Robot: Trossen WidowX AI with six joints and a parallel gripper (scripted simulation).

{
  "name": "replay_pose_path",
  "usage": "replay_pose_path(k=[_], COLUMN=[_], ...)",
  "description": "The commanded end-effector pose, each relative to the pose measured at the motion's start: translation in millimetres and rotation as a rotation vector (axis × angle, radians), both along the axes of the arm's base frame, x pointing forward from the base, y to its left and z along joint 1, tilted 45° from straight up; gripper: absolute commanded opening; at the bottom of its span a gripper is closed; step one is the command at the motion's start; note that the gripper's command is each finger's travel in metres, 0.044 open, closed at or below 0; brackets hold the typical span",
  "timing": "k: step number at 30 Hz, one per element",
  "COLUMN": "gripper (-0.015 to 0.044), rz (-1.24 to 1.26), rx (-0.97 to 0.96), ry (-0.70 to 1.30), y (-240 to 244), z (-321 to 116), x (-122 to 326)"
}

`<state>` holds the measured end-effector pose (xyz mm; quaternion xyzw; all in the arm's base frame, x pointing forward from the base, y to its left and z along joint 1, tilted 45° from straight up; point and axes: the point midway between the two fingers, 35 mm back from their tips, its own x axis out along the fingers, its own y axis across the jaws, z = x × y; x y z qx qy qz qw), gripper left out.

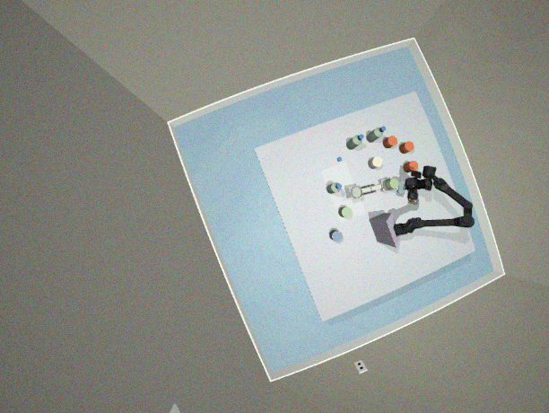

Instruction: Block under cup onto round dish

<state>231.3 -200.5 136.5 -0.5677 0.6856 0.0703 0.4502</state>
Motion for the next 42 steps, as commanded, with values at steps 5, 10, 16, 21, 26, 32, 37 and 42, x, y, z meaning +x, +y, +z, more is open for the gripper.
replay_pose_path(k=[5, 10, 16, 21, 26, 32, 37, 42], gripper=[0.0000, 0.0000, 0.0000, 0.0105, 0.0236, 0.0394, 0.0440, 0.0440], rz=[0.008, 0.008, 0.008, 0.003, 0.003, 0.003, 0.009, 0.008], rx=[0.003, 0.003, 0.002, -0.003, -0.003, -0.003, 0.004, 0.006], ry=[0.003, 0.003, 0.003, -0.003, -0.003, -0.003, 0.002, 0.003], y=[-4, -10, -16, -15, -15, -15, 20, 27], z=[-7, -12, -18, -14, -14, -14, 18, 24], x=[0, 1, 1, 2, 2, 2, 0, -2])
